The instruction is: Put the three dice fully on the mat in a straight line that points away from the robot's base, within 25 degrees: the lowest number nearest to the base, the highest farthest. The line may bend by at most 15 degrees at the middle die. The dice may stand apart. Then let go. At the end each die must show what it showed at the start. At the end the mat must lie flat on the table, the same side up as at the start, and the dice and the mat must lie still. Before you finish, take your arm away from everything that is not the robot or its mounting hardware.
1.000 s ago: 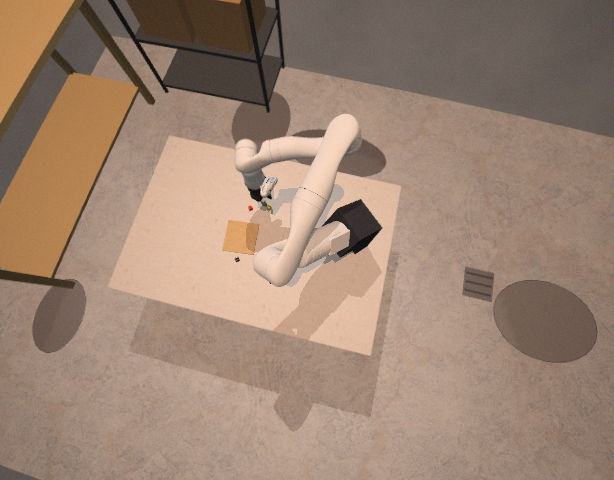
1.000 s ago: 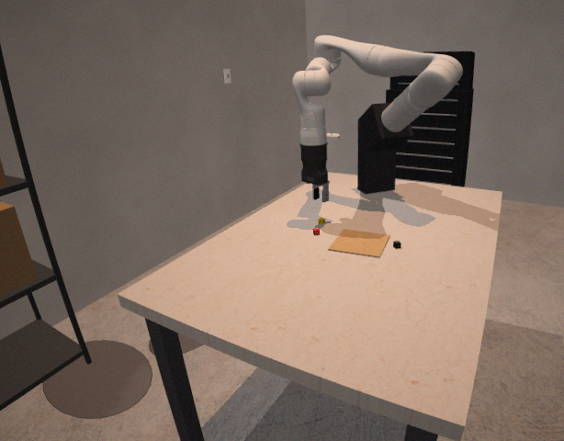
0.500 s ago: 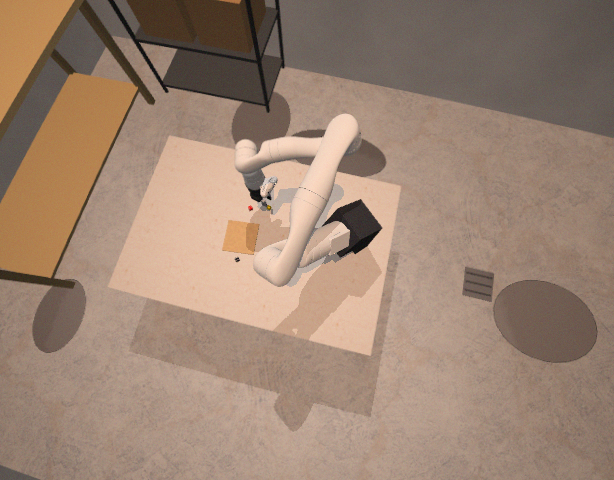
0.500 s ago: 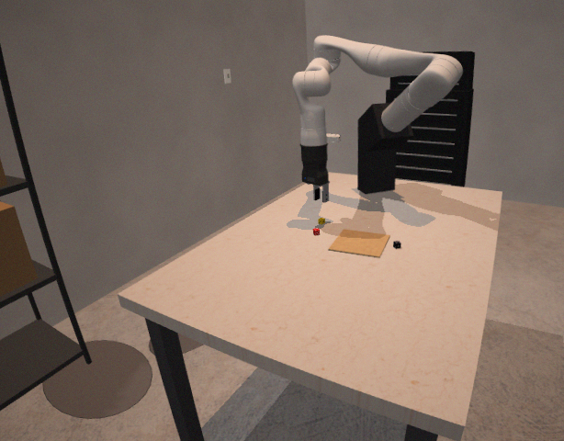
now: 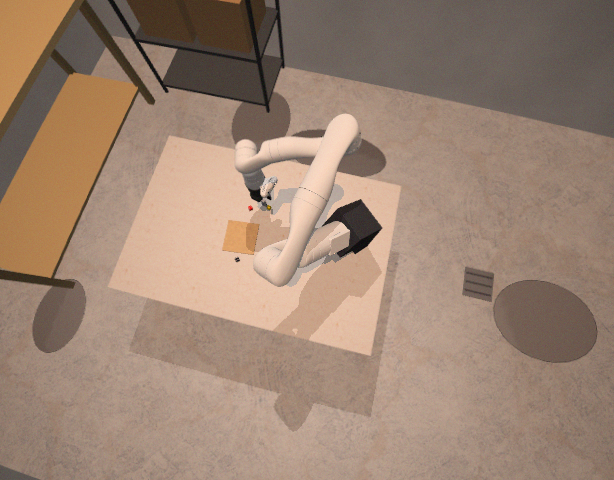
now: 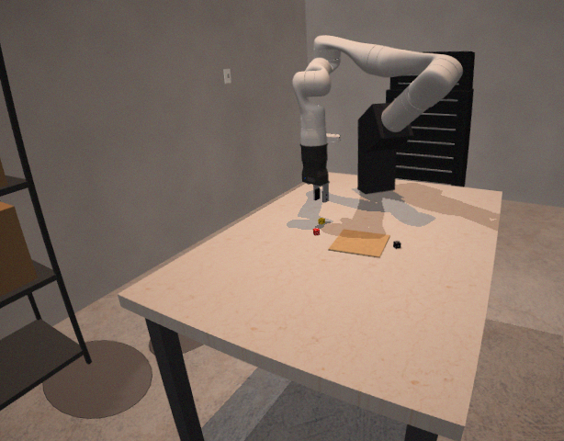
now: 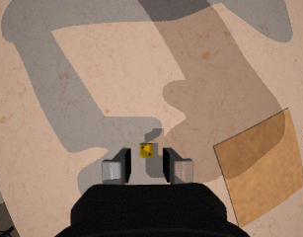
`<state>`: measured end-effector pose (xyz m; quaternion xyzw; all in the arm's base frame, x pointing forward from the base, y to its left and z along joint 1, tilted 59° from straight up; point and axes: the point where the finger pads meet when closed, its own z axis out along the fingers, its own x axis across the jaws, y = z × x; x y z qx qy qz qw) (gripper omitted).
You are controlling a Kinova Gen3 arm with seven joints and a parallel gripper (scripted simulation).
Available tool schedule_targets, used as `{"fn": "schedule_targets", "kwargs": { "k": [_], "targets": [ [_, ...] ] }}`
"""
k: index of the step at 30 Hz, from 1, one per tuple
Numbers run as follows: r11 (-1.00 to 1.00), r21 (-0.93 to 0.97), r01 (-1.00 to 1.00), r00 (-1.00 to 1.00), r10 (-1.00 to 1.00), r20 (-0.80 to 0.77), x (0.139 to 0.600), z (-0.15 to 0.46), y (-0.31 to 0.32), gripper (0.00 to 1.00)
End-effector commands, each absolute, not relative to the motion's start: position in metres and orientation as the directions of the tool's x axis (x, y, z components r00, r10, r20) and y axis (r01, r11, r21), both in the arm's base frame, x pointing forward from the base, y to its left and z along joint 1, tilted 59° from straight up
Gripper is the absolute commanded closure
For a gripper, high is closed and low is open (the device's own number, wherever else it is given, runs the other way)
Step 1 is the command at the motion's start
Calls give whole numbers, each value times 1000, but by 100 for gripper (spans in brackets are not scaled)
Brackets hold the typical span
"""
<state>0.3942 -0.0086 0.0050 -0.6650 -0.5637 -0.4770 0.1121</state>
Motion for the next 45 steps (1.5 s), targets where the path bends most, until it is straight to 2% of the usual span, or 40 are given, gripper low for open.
{"fn": "schedule_targets", "kwargs": {
  "k": [1, 45],
  "targets": [
    [-340, 389, 856, -90, 644, 760, 394, 5, -9, 36],
    [-340, 388, 857, -89, 644, 760, 414, -15, 18, 36]
  ]
}}
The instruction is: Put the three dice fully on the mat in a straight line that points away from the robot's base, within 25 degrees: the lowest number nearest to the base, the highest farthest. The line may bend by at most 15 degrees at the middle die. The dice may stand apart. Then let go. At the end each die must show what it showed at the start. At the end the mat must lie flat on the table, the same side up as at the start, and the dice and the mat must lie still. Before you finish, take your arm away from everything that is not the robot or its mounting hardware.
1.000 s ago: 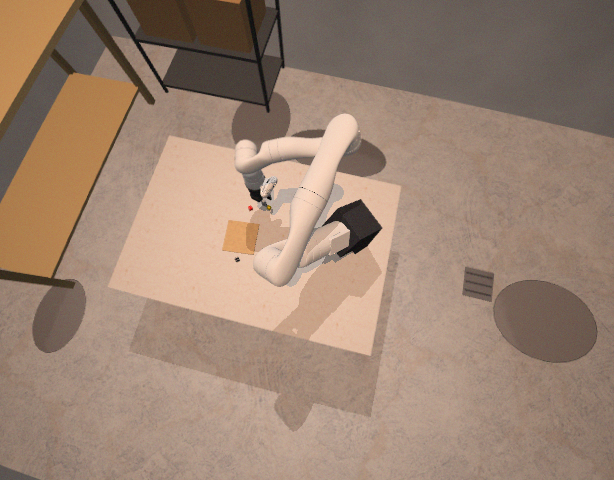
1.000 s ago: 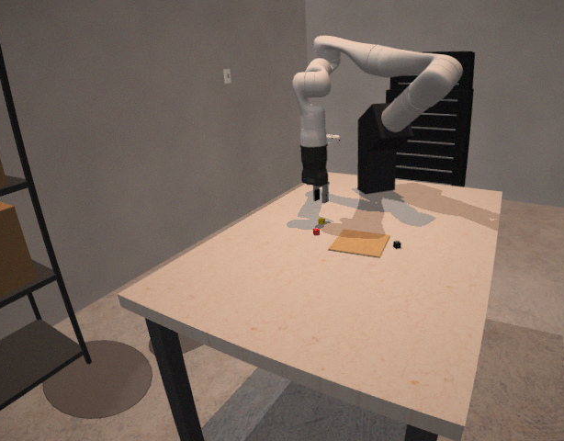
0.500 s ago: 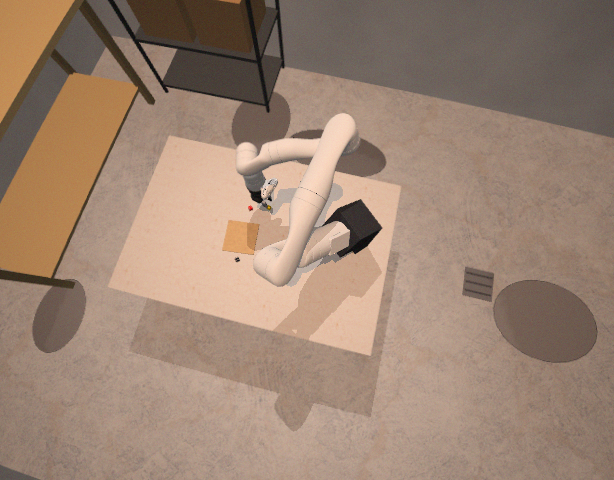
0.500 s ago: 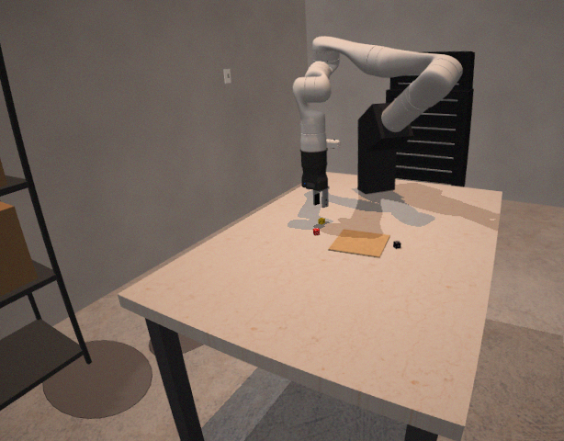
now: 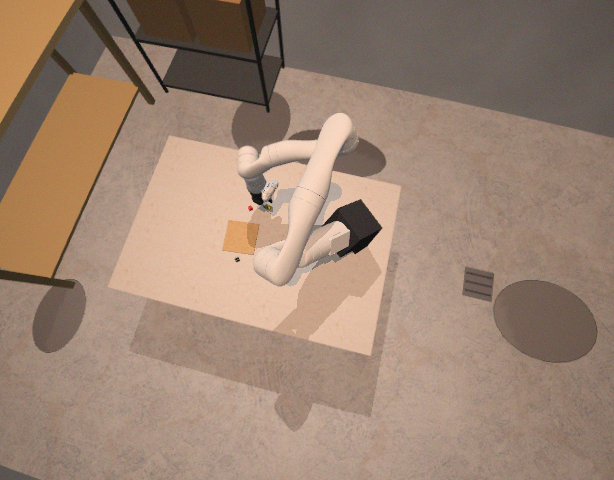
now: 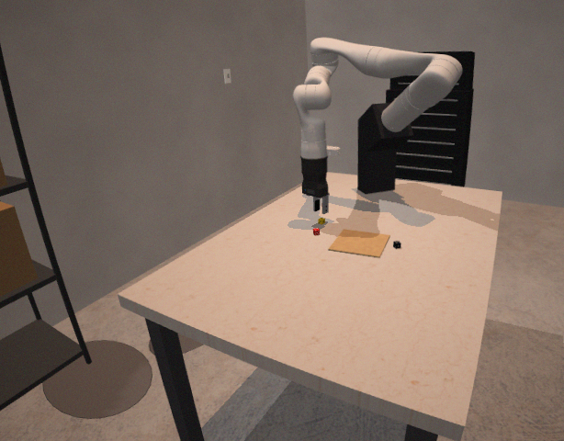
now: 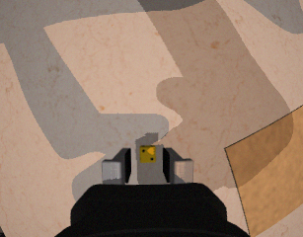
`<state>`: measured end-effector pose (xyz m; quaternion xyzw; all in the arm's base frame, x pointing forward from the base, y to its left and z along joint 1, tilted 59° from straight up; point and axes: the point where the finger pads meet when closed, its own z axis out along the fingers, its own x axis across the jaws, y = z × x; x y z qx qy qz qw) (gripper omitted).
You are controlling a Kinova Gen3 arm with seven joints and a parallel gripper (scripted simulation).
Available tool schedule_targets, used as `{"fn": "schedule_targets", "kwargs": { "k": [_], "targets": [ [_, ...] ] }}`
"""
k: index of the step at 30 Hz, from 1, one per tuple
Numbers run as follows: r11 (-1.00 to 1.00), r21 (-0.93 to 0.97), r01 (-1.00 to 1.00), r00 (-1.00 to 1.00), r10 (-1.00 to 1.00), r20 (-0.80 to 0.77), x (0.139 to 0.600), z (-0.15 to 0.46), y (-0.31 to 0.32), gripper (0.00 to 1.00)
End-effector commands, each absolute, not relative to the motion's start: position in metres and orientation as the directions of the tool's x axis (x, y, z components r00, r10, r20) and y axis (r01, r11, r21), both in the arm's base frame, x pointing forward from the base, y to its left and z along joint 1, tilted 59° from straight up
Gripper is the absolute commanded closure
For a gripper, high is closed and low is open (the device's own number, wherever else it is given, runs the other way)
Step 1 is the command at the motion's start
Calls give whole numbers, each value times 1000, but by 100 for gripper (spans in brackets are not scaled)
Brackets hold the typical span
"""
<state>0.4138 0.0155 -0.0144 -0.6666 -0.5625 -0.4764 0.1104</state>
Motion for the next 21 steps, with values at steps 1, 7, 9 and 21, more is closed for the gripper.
{"fn": "schedule_targets", "kwargs": {
  "k": [1, 7, 9, 21],
  "targets": [
    [-340, 388, 857, -89, 644, 760, 415, -16, 19, 36],
    [-340, 388, 857, -89, 644, 760, 418, -20, 24, 36],
    [-340, 388, 857, -89, 644, 760, 419, -20, 25, 36],
    [-340, 388, 857, -89, 644, 760, 421, -22, 27, 36]
  ]
}}
